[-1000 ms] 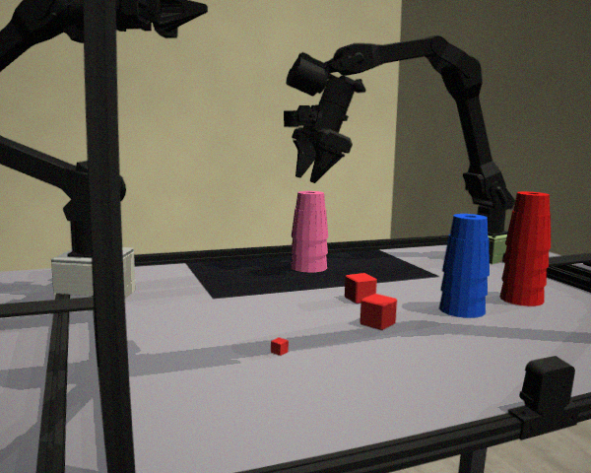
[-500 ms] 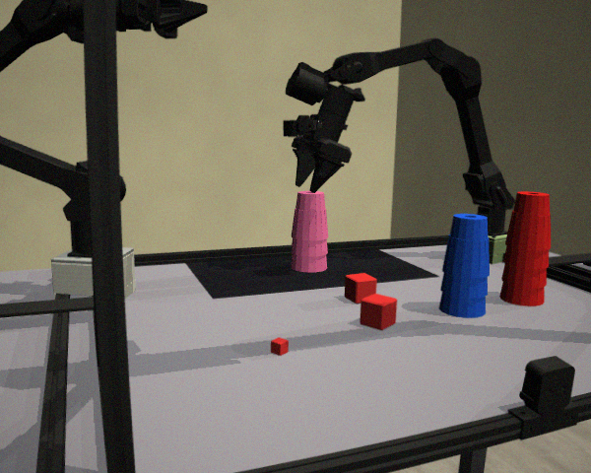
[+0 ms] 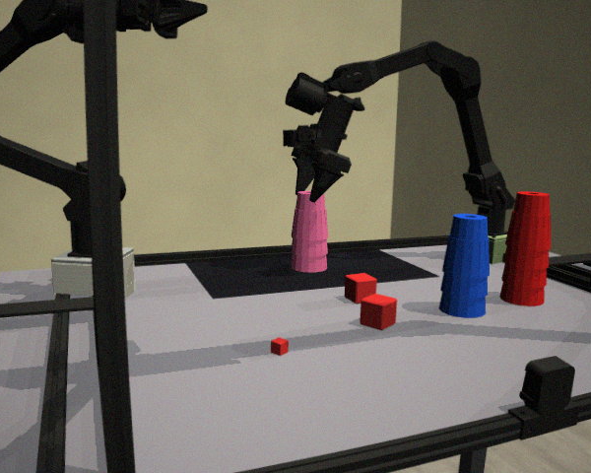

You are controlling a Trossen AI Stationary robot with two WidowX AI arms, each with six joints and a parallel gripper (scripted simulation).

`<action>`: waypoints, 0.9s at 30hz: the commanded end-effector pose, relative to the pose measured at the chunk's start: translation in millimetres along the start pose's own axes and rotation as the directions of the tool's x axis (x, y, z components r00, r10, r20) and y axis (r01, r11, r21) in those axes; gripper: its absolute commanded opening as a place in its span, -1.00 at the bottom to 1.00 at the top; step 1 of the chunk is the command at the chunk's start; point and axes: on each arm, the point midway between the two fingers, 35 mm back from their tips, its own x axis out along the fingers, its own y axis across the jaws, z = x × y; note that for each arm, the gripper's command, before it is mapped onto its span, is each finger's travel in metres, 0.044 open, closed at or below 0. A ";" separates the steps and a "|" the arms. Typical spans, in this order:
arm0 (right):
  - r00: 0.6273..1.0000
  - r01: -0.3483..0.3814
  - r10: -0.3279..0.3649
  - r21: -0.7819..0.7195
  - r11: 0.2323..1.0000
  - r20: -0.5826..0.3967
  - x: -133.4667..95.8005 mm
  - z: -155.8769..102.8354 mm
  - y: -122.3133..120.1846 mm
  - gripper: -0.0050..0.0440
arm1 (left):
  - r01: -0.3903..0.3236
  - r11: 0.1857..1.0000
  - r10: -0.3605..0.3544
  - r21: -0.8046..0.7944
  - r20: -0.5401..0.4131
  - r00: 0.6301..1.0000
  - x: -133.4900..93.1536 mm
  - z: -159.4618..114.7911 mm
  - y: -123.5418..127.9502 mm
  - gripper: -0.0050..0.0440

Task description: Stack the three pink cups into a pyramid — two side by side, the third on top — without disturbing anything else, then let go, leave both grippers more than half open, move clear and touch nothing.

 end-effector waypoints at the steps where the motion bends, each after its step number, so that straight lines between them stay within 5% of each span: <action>1: 1.000 -0.002 0.002 0.004 1.000 -0.005 3.3 -2.3 0.9 0.71 | -0.004 1.000 0.004 -0.002 -0.001 1.000 -0.1 -0.6 0.4 -0.80; 3: 1.000 -0.002 0.002 0.004 1.000 -0.005 3.3 -2.3 0.9 0.51 | -0.004 1.000 0.004 -0.002 -0.001 1.000 -0.1 -0.6 0.4 -0.80; 27: 1.000 -0.002 0.002 0.004 1.000 -0.005 3.3 -2.3 0.9 0.07 | -0.004 1.000 0.004 -0.002 -0.001 1.000 -0.1 -0.6 0.4 -0.80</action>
